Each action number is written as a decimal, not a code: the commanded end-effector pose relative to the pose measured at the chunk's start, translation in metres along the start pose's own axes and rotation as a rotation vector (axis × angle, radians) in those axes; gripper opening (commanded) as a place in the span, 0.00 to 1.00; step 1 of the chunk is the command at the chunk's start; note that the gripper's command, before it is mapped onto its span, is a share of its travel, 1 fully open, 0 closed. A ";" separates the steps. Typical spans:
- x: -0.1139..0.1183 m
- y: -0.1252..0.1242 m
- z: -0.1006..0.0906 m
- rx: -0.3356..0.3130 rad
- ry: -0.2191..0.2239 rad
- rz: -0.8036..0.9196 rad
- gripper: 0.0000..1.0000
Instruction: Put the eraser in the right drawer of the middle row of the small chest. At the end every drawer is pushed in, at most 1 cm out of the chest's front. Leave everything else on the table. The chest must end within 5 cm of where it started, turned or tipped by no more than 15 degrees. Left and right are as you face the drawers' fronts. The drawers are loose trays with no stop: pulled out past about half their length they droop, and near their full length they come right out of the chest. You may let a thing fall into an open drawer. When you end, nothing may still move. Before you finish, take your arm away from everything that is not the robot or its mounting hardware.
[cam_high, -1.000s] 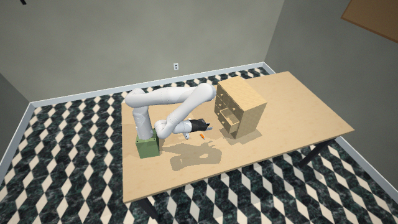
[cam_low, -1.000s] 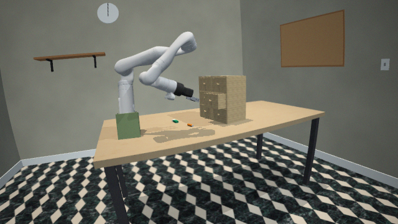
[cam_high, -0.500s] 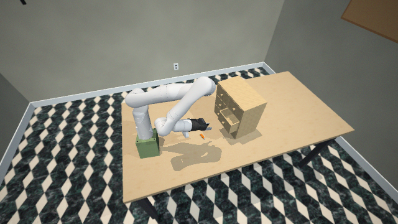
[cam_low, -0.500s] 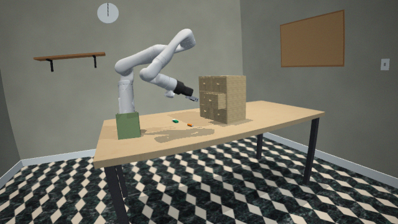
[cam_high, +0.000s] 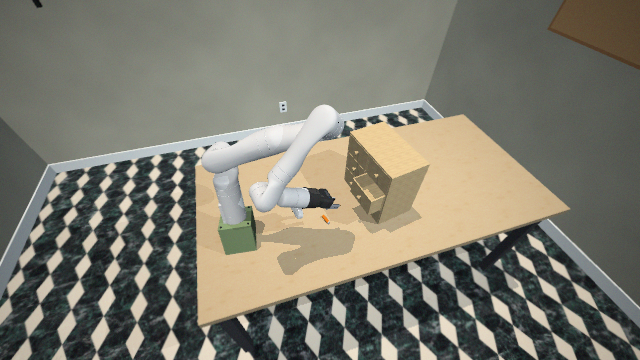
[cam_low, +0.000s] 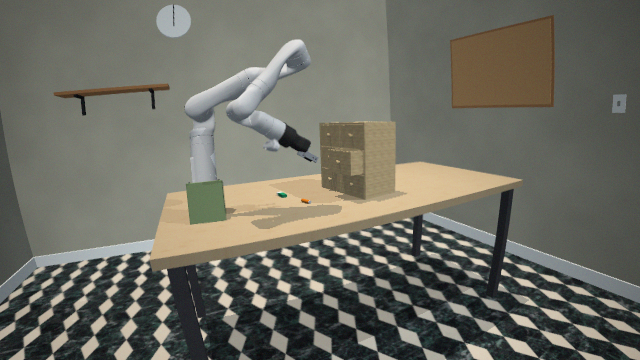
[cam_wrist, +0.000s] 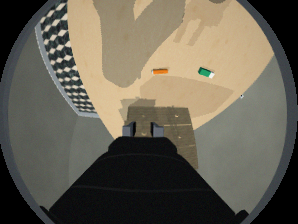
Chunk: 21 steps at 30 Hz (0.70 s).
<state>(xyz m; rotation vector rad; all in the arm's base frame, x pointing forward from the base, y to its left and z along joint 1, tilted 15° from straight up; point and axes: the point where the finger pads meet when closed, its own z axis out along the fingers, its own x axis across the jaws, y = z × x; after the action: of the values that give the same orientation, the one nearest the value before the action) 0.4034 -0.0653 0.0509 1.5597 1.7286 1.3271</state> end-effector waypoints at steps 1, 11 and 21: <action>0.001 0.008 -0.001 0.008 0.004 -0.015 0.67; 0.002 0.012 -0.009 0.095 0.004 -0.015 0.67; 0.002 0.015 -0.016 0.172 0.003 -0.015 0.67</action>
<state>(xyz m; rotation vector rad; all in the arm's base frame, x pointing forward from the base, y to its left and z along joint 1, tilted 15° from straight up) 0.3909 -0.0740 0.0607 1.6671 1.8746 1.2013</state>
